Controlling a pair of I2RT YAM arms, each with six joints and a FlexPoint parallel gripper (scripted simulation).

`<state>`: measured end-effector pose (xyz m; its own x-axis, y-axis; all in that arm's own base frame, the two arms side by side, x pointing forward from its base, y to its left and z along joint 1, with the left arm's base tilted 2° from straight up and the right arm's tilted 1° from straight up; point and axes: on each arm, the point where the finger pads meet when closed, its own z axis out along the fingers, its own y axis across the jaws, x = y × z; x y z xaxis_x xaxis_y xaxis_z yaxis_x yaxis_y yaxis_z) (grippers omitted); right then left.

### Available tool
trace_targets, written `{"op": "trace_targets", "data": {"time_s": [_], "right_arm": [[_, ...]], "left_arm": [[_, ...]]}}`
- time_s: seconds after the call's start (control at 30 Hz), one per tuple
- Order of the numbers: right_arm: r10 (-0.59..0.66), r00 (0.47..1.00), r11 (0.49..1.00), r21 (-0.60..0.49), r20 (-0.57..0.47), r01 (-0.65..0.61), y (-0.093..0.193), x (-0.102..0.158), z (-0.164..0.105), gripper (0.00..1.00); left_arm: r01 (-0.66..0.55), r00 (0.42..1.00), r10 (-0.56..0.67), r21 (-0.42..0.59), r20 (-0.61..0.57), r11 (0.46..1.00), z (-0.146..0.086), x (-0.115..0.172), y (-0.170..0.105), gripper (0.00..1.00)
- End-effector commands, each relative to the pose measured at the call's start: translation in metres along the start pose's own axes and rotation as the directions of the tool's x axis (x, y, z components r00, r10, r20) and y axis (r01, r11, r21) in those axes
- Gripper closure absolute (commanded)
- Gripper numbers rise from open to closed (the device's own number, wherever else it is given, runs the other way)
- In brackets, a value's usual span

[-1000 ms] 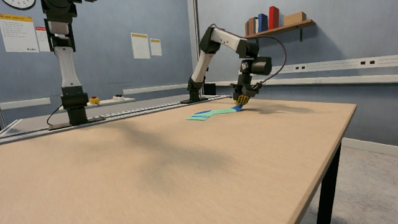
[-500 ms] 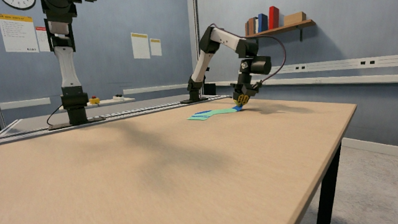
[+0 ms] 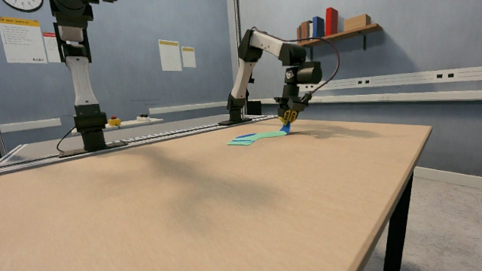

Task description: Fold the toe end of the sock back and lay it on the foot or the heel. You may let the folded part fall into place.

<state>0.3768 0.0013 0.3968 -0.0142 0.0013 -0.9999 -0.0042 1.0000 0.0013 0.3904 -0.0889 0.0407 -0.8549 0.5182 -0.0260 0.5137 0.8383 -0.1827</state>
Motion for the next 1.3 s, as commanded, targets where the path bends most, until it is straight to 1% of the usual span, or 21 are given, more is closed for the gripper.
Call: {"op": "trace_targets", "data": {"time_s": [0.0, 0.07, 0.13, 0.37, 0.4, 0.5, 0.53, 0.57, 0.6, 0.63, 0.73, 0.83, 0.9, 0.93, 0.97, 1.1, 1.13, 1.17, 1.2, 1.23, 1.27], "right_arm": [[-0.001, 1.0, 1.0, 0.004, 0.014, 0.001, -0.001, -0.005, -0.002, 0.0], [-0.001, 1.0, 1.0, 0.004, 0.014, 0.001, -0.001, -0.005, -0.002, 0.0], [-0.001, 1.0, 1.0, 0.004, 0.014, 0.001, -0.001, -0.005, -0.002, 0.0], [-0.001, 1.0, 1.0, 0.004, 0.014, 0.001, -0.001, -0.005, -0.002, 0.0], [-0.001, 1.0, 1.0, 0.004, 0.014, 0.001, -0.001, -0.005, -0.002, 0.0], [-0.001, 1.0, 1.0, 0.004, 0.014, 0.001, -0.001, -0.005, -0.002, 0.0], [-0.001, 1.0, 1.0, 0.004, 0.014, 0.001, -0.001, -0.005, -0.002, 0.0], [-0.001, 1.0, 1.0, 0.004, 0.014, 0.001, -0.001, -0.005, -0.002, 0.0], [-0.001, 1.0, 1.0, 0.004, 0.014, 0.001, -0.001, -0.005, -0.002, 0.0], [-0.001, 1.0, 1.0, 0.004, 0.014, 0.001, -0.001, -0.005, -0.002, 0.0], [-0.001, 1.0, 1.0, 0.004, 0.014, 0.001, -0.001, -0.005, -0.002, 0.0], [-0.001, 1.0, 1.0, 0.004, 0.014, 0.001, -0.001, -0.005, -0.002, 0.0], [-0.001, 1.0, 1.0, 0.004, 0.014, 0.001, -0.001, -0.005, -0.002, 0.0], [-0.001, 1.0, 1.0, 0.004, 0.014, 0.001, -0.001, -0.005, -0.002, 0.0], [-0.001, 1.0, 1.0, 0.004, 0.014, 0.001, -0.001, -0.005, -0.002, 0.0], [-0.001, 1.0, 1.0, 0.004, 0.014, 0.001, -0.001, -0.005, -0.002, 0.0], [-0.001, 1.0, 1.0, 0.004, 0.014, 0.001, -0.001, -0.005, -0.002, 0.0], [-0.001, 1.0, 1.0, 0.004, 0.014, 0.001, -0.001, -0.005, -0.002, 0.0], [-0.001, 1.0, 1.0, 0.004, 0.014, 0.001, -0.001, -0.005, -0.002, 0.0], [-0.001, 1.0, 1.0, 0.004, 0.014, 0.001, -0.001, -0.005, -0.002, 0.0], [-0.001, 1.0, 1.0, 0.004, 0.014, 0.001, -0.001, -0.005, -0.002, 0.0]], "left_arm": [[-0.007, 0.999, 0.008, -0.032, 0.045, 0.999, -0.018, -0.007, -0.003, 0.95], [0.005, 1.0, -0.005, -0.019, 0.026, 1.0, -0.011, -0.002, -0.001, 0.95], [0.009, 0.999, -0.009, -0.022, 0.034, 1.0, -0.015, -0.002, 0.0, 0.95], [-0.002, 1.0, 0.003, -0.016, 0.03, 1.0, -0.011, -0.004, -0.002, 0.95], [0.017, 1.0, -0.016, -0.069, 0.012, 0.998, -0.021, 0.005, -0.009, 0.95], [0.02, 1.0, -0.017, -0.111, 0.023, 0.994, -0.032, 0.002, -0.014, 0.95], [0.017, 1.0, -0.015, -0.118, 0.022, 0.993, -0.034, 0.002, -0.016, 0.95], [-0.005, 0.998, 0.009, -0.086, 0.056, 0.996, -0.04, -0.008, -0.019, 0.95], [-0.002, 0.998, 0.007, -0.094, 0.055, 0.996, -0.039, -0.009, -0.017, 0.95], [-0.001, 0.999, 0.005, -0.092, 0.045, 0.996, -0.033, -0.008, -0.014, 0.95], [0.015, 1.0, -0.015, -0.077, 0.005, 0.997, -0.022, 0.005, -0.012, 0.95], [0.01, 0.999, -0.005, -0.094, 0.052, 0.996, -0.031, -0.008, -0.009, 0.95], [0.01, 0.999, -0.005, -0.094, 0.052, 0.996, -0.031, -0.008, -0.009, 0.95], [-0.002, 0.999, 0.005, -0.079, 0.037, 0.997, -0.025, -0.007, -0.014, 0.95], [0.025, 0.998, -0.016, -0.165, 0.058, 0.986, -0.033, -0.005, -0.016, 0.95], [0.026, 0.998, -0.013, -0.235, 0.058, 0.972, -0.038, -0.005, -0.029, 0.95], [-0.005, 0.998, 0.018, -0.194, 0.067, 0.981, -0.04, -0.009, -0.034, 0.95], [-0.005, 0.999, 0.012, -0.173, 0.04, 0.985, -0.041, -0.005, -0.036, 0.95], [-0.003, 0.996, 0.02, -0.193, 0.083, 0.981, -0.044, -0.015, -0.03, 0.95], [-0.017, 0.999, 0.025, -0.183, 0.042, 0.983, -0.031, -0.006, -0.026, 0.95], [-0.014, 0.999, 0.023, -0.184, 0.046, 0.983, -0.034, -0.003, -0.024, 0.95]]}}
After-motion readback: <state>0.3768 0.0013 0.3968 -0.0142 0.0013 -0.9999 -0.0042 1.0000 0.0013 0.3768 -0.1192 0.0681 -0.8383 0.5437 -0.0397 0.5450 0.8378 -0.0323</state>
